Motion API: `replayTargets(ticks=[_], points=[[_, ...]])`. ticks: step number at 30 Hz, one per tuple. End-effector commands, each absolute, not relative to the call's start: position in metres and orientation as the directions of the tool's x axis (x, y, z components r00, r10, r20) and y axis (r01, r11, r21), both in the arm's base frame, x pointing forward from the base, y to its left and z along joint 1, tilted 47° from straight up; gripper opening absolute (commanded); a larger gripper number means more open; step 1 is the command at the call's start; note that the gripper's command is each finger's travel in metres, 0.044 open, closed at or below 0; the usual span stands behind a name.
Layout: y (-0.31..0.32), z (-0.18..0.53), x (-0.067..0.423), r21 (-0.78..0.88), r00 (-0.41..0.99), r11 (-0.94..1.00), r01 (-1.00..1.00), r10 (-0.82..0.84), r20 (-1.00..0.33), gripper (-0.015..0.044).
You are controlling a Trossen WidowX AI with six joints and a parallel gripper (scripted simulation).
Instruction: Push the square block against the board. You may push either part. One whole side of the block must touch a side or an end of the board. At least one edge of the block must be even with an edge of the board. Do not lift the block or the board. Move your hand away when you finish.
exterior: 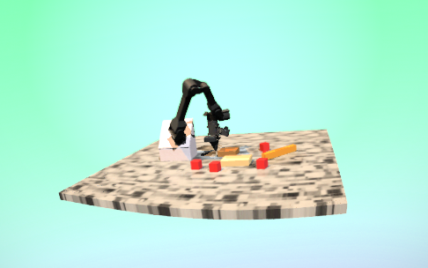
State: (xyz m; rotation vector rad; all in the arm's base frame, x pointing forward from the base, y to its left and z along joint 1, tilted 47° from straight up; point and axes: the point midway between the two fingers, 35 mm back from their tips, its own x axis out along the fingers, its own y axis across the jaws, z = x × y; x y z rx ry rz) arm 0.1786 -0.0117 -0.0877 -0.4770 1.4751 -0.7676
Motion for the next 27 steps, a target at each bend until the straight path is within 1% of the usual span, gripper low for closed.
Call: replayTargets(ticks=[1, 8, 27], points=[[-0.025, -0.097, 0.171, -0.722, -0.079, 0.674, 0.157, -0.720, -0.690, 0.0000], [-0.025, -0.098, 0.175, -0.721, -0.079, 0.675, 0.157, -0.719, -0.690, 0.0000], [-0.027, -0.097, 0.206, -0.719, -0.077, 0.677, 0.158, -0.717, -0.693, 0.0000]])
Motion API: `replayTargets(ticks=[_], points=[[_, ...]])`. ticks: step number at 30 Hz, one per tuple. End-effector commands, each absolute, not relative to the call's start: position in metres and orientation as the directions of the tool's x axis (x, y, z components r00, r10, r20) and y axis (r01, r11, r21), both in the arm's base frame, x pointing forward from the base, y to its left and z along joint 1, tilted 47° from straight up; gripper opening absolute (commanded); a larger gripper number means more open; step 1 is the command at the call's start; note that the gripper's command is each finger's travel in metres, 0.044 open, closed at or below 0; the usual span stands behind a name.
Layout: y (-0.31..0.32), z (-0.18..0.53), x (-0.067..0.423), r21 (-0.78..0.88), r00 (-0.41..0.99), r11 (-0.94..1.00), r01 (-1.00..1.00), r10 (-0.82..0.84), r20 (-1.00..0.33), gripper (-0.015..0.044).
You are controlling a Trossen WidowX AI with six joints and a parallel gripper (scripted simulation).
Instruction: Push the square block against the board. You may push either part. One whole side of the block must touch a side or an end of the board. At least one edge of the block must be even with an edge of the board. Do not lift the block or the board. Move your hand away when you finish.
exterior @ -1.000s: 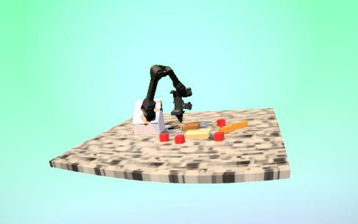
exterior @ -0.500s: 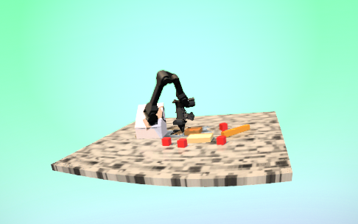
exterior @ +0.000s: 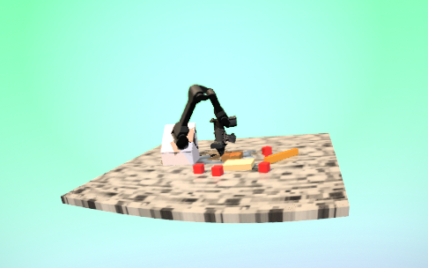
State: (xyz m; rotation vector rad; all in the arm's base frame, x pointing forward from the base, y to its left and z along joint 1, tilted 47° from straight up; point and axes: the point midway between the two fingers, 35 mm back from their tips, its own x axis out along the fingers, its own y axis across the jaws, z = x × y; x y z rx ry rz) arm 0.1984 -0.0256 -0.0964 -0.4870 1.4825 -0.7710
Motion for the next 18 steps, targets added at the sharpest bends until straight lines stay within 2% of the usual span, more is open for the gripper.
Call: replayTargets(ticks=[1, 18], points=[[-0.027, -0.097, 0.207, -0.719, -0.077, 0.677, 0.158, -0.717, -0.693, 0.0000], [-0.032, -0.095, 0.235, -0.719, -0.076, 0.677, 0.159, -0.718, -0.692, 0.0000]])
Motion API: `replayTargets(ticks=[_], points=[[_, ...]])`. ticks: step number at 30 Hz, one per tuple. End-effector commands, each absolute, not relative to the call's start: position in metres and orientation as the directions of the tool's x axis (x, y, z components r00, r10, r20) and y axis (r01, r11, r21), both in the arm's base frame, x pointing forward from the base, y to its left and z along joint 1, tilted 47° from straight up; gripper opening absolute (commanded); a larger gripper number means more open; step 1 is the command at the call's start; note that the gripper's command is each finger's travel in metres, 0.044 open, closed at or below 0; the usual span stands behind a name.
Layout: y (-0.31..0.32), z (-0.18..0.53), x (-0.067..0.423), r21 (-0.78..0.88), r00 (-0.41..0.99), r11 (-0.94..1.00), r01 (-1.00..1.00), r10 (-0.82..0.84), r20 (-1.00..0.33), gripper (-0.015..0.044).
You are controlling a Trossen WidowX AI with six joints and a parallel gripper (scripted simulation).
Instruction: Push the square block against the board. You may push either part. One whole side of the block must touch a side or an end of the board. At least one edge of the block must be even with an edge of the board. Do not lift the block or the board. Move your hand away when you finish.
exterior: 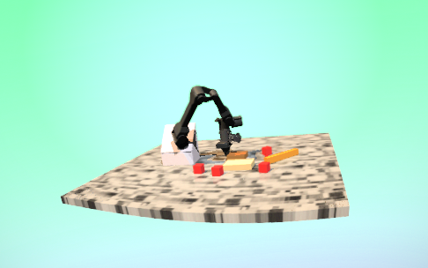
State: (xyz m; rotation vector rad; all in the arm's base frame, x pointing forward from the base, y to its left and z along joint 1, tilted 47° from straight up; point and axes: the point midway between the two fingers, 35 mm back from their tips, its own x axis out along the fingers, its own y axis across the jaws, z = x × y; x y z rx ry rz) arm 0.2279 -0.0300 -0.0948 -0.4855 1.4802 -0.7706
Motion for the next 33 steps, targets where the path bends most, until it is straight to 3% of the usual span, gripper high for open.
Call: replayTargets(ticks=[1, 16, 33], points=[[-0.033, -0.095, 0.237, -0.719, -0.075, 0.677, 0.159, -0.718, -0.692, 0.0000], [-0.040, -0.092, 0.260, -0.721, -0.076, 0.674, 0.160, -0.720, -0.690, 0.0000], [-0.035, -0.095, 0.237, -0.720, -0.076, 0.675, 0.159, -0.719, -0.691, 0.0000]])
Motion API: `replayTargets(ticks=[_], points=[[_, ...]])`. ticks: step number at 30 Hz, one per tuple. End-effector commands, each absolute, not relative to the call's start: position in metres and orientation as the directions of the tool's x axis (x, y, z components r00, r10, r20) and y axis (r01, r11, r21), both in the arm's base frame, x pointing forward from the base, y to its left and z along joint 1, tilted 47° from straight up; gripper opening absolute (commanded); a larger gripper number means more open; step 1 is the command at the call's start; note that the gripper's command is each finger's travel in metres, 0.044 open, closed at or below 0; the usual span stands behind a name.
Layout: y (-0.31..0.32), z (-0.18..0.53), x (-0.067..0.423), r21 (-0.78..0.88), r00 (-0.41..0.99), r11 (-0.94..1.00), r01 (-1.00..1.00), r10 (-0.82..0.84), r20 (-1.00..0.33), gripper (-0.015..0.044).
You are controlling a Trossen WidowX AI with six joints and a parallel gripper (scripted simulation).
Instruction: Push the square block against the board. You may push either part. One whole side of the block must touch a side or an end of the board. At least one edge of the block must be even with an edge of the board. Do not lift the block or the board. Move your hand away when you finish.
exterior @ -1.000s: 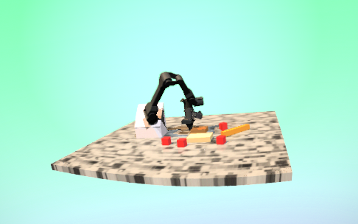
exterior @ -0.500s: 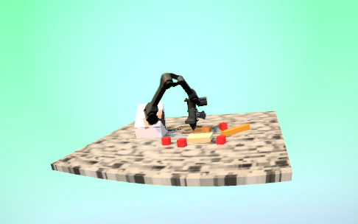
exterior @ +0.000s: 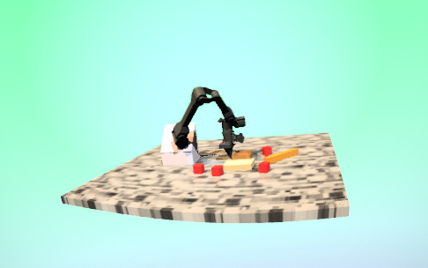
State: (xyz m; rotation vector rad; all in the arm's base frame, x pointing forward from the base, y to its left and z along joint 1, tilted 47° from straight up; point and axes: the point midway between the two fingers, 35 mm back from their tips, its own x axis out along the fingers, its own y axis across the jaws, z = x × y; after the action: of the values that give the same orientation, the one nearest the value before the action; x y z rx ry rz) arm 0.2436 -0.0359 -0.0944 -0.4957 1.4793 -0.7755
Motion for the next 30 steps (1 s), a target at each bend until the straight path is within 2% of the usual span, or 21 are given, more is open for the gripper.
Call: replayTargets(ticks=[1, 19, 24, 30], points=[[-0.034, -0.095, 0.236, -0.720, -0.076, 0.675, 0.159, -0.719, -0.691, 0.0000], [-0.030, -0.096, 0.214, -0.724, -0.080, 0.672, 0.152, -0.722, -0.687, 0.0000], [0.008, -0.060, 0.217, -0.720, -0.078, 0.676, 0.158, -0.718, -0.692, 0.0000], [0.009, -0.058, 0.217, -0.720, -0.078, 0.676, 0.159, -0.718, -0.692, 0.0000]])
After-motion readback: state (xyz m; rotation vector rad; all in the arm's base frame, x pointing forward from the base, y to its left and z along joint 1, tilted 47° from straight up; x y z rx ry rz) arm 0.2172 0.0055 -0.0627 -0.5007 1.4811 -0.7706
